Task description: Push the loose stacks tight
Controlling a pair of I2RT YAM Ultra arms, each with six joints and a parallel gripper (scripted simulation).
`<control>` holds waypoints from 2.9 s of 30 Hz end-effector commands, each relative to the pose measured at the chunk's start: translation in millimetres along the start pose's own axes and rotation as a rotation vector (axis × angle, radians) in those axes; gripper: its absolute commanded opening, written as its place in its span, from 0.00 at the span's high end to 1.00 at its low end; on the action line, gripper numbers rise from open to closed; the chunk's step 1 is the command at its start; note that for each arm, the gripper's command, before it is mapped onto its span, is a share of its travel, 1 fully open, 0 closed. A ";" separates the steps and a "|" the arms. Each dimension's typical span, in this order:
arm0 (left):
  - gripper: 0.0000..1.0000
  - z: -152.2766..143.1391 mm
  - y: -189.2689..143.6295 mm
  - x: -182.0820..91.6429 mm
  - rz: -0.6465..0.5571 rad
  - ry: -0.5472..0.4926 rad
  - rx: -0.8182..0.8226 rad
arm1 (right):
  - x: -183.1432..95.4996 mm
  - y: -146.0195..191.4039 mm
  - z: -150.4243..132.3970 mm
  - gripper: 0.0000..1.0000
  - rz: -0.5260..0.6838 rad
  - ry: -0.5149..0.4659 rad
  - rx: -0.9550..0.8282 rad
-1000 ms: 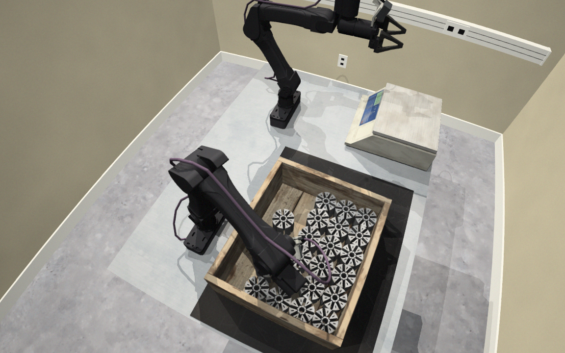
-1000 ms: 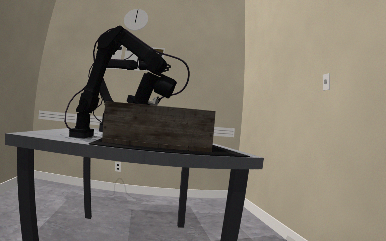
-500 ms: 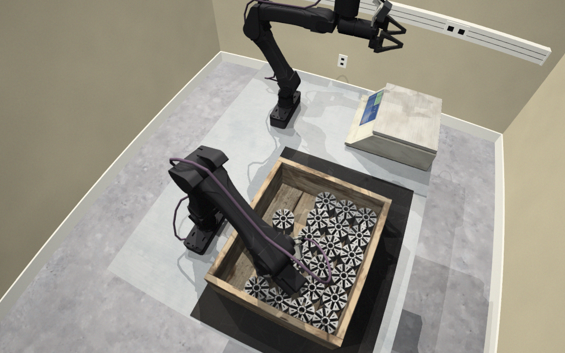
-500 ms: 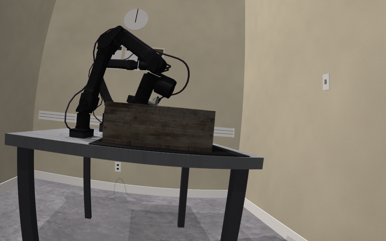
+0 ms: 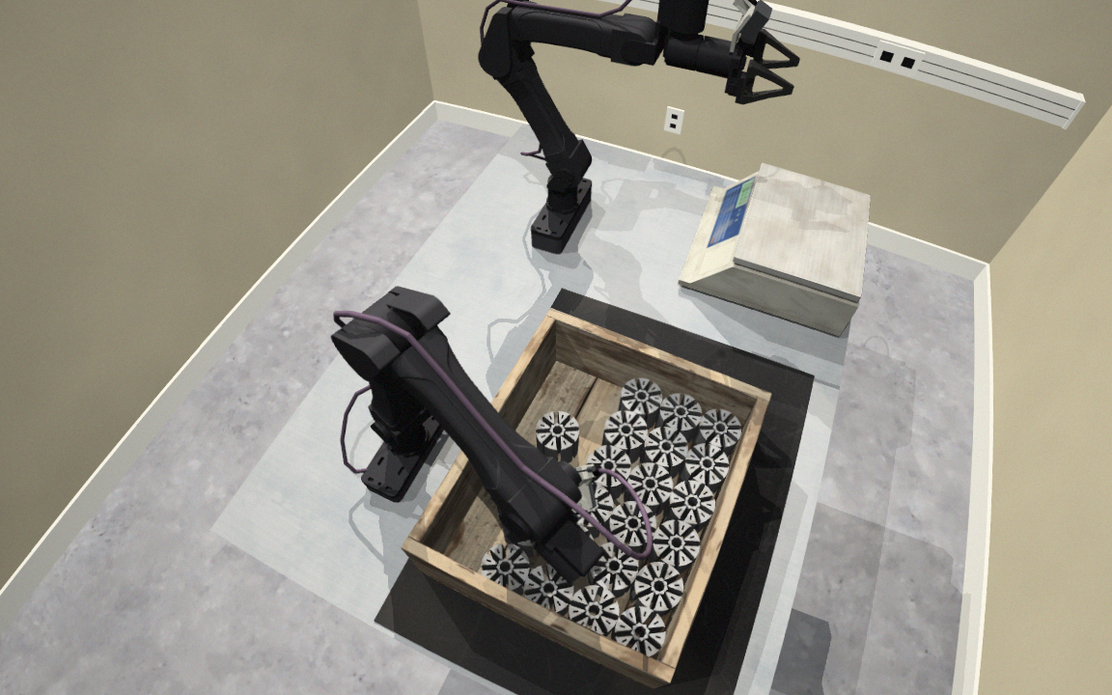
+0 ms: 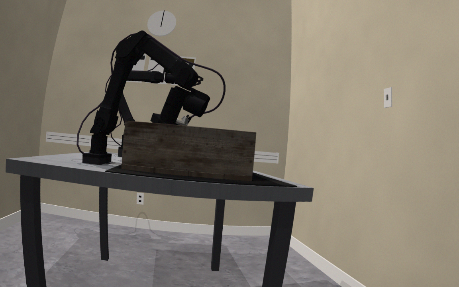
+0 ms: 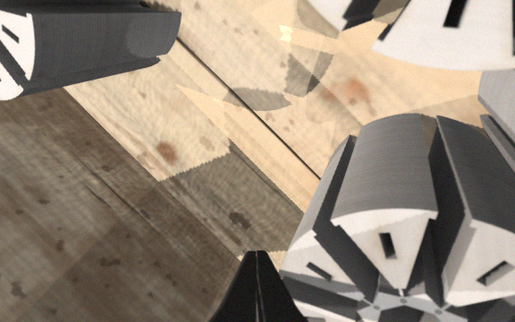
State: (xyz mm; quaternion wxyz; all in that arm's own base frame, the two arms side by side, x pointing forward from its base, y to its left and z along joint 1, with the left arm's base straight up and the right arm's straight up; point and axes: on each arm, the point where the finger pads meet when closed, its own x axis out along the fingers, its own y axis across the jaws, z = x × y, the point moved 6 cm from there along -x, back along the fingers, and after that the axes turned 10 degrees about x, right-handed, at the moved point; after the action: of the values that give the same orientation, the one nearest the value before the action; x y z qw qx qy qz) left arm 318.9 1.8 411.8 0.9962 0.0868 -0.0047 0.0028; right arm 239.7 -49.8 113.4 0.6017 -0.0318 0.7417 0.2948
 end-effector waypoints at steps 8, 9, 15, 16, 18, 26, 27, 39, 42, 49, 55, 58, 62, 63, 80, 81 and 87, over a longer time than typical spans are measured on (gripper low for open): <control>0.00 32.1 -0.4 -5.1 -0.003 -0.101 -0.002 | -11.4 -1.4 5.4 0.99 -0.040 -0.063 -0.005; 0.00 32.1 -0.4 -5.1 -0.003 -0.101 -0.002 | -11.4 -0.2 5.6 0.99 -0.040 -0.062 -0.008; 0.00 32.1 -0.4 -5.1 -0.003 -0.101 -0.002 | -18.0 8.3 0.7 0.99 -0.008 -0.030 -0.003; 0.00 32.1 -0.4 -5.1 -0.003 -0.101 -0.002 | -19.3 8.9 0.6 0.99 -0.008 -0.030 -0.003; 0.00 32.1 -0.4 -5.1 -0.003 -0.101 -0.002 | -20.2 6.8 2.8 0.99 -0.023 -0.044 -0.008; 0.00 32.1 -0.4 -5.1 -0.003 -0.101 -0.002 | -34.7 19.8 -4.9 0.99 0.011 -0.013 0.002; 0.00 32.1 -0.4 -5.1 -0.003 -0.101 -0.002 | -39.7 22.3 -5.7 0.99 0.007 -0.017 0.001; 0.00 32.1 -0.4 -5.1 -0.003 -0.101 -0.002 | -50.1 22.4 -3.1 0.99 -0.014 -0.036 -0.006; 0.00 32.1 -0.4 -5.1 -0.003 -0.101 -0.002 | -43.7 18.9 -2.2 0.99 -0.012 -0.030 -0.006; 0.00 32.1 -0.4 -5.1 -0.003 -0.101 -0.002 | -40.1 33.2 19.7 0.99 -0.030 -0.238 0.398; 0.00 32.1 -0.4 -5.1 -0.003 -0.101 -0.002 | -34.1 37.6 18.0 0.99 -0.052 -0.252 0.447; 0.00 32.1 -0.4 -5.1 -0.003 -0.101 -0.002 | -34.4 38.0 15.0 0.99 -0.064 -0.231 0.407; 0.00 32.1 -0.4 -5.1 -0.003 -0.101 -0.002 | -48.1 35.4 17.6 0.99 -0.086 -0.267 0.391; 0.00 32.1 -0.4 -5.1 -0.003 -0.101 -0.002 | -49.1 34.1 17.3 0.99 -0.077 -0.274 0.399; 0.00 32.1 -0.4 -5.1 -0.003 -0.101 -0.002 | 8.0 16.0 18.2 0.99 -0.015 -0.213 0.408; 0.00 32.1 -0.4 -5.1 -0.003 -0.101 -0.002 | 11.3 15.4 19.0 0.99 -0.015 -0.212 0.404; 0.00 32.1 -0.4 -5.1 -0.003 -0.101 -0.002 | -6.4 16.6 25.2 0.99 -0.057 -0.281 0.375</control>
State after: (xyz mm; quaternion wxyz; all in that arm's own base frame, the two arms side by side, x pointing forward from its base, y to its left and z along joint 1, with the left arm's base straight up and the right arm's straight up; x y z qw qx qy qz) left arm 318.9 1.8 411.8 0.9962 0.0868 -0.0048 0.0028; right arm 243.5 -24.1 108.9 0.6661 0.1103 0.7259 0.1310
